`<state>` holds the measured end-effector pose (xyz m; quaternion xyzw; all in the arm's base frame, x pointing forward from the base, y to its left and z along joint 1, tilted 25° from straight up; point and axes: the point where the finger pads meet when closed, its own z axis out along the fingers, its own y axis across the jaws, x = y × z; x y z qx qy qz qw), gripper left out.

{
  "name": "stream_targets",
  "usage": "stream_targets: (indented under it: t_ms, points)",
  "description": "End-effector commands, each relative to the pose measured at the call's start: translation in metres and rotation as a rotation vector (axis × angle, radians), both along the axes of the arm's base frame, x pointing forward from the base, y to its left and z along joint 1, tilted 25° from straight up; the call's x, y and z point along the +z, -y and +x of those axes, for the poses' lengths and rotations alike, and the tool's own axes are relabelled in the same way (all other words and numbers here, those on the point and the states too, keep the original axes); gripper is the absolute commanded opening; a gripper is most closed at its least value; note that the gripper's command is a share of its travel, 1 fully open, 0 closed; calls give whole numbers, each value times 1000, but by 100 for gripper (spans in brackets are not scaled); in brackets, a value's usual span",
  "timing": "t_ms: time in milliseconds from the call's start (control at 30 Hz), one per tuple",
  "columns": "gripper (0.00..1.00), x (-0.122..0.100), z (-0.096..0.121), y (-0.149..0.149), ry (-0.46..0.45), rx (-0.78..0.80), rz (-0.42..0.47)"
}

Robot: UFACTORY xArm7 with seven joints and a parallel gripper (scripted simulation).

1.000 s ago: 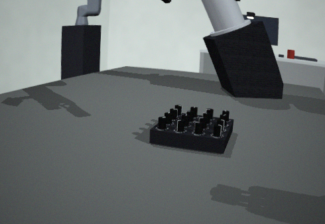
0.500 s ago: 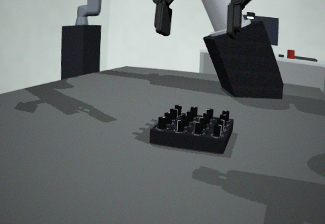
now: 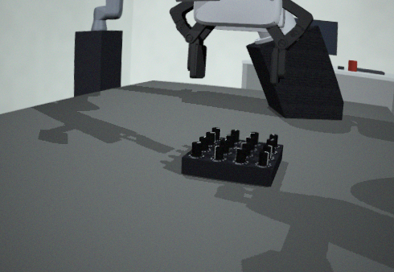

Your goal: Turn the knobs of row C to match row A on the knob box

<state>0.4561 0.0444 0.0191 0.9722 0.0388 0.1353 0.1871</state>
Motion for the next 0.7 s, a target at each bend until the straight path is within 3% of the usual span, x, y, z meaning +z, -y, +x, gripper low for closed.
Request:
stream_targets:
  t_ms: [0, 133, 200, 667]
  points:
    - [100, -5, 0, 2, -9, 5, -2]
    - [100, -5, 0, 2, -9, 5, -2]
    - [100, -19, -8, 11, -48, 9, -10]
    - [100, -28, -13, 17, -73, 11, -14]
